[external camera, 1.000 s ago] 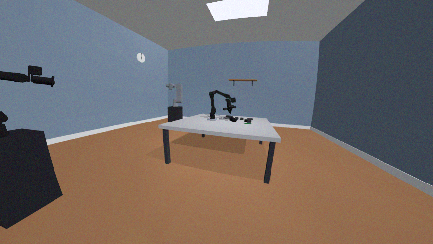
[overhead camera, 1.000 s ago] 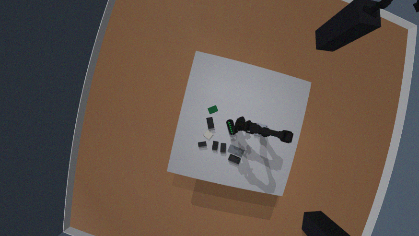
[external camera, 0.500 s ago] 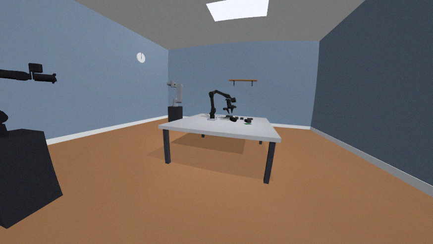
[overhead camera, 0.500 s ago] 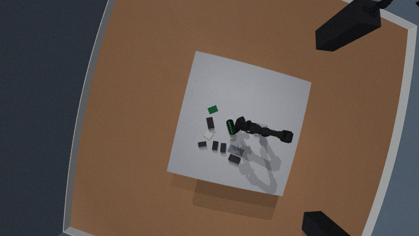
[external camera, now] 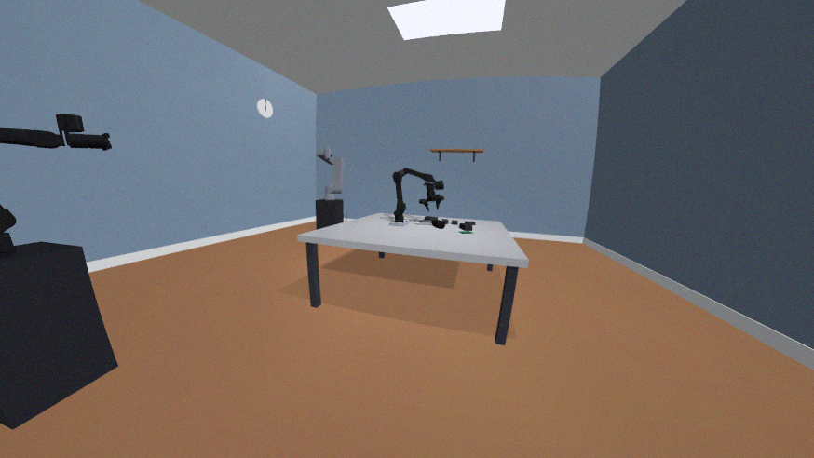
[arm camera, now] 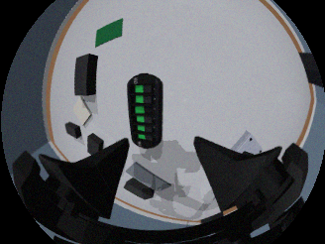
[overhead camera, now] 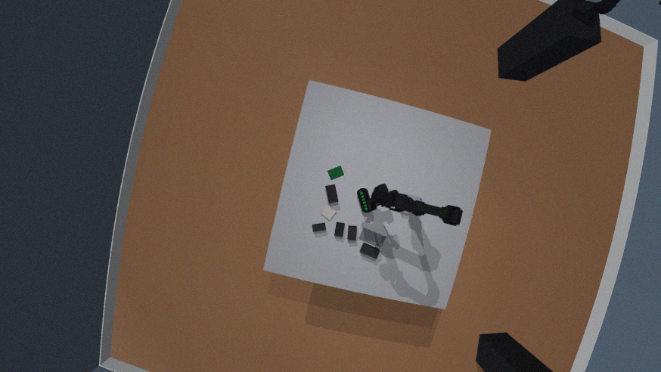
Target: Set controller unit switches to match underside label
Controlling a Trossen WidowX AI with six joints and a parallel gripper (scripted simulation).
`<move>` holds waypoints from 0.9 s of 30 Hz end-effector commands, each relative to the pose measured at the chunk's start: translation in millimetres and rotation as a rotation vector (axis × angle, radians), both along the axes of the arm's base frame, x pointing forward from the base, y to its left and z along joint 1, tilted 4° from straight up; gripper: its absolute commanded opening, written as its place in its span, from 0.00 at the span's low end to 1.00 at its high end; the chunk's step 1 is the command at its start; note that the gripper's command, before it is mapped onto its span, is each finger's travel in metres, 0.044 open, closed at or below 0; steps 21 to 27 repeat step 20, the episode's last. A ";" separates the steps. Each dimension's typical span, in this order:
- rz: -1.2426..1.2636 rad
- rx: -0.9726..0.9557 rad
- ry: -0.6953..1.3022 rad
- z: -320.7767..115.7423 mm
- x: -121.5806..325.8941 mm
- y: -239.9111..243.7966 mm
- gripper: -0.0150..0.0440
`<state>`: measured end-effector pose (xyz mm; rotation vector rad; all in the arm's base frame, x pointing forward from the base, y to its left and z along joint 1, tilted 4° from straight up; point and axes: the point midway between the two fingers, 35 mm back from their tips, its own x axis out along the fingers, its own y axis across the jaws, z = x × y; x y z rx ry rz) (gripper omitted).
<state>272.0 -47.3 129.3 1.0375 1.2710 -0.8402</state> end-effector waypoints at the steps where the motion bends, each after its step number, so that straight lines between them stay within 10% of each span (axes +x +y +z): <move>1: -0.001 -0.004 -0.019 40.8 4.4 0.2 0.69; 11: -0.002 -0.004 -0.017 56.9 2.7 1.0 0.25; 27: -0.002 -0.004 -0.017 56.9 2.7 1.0 0.25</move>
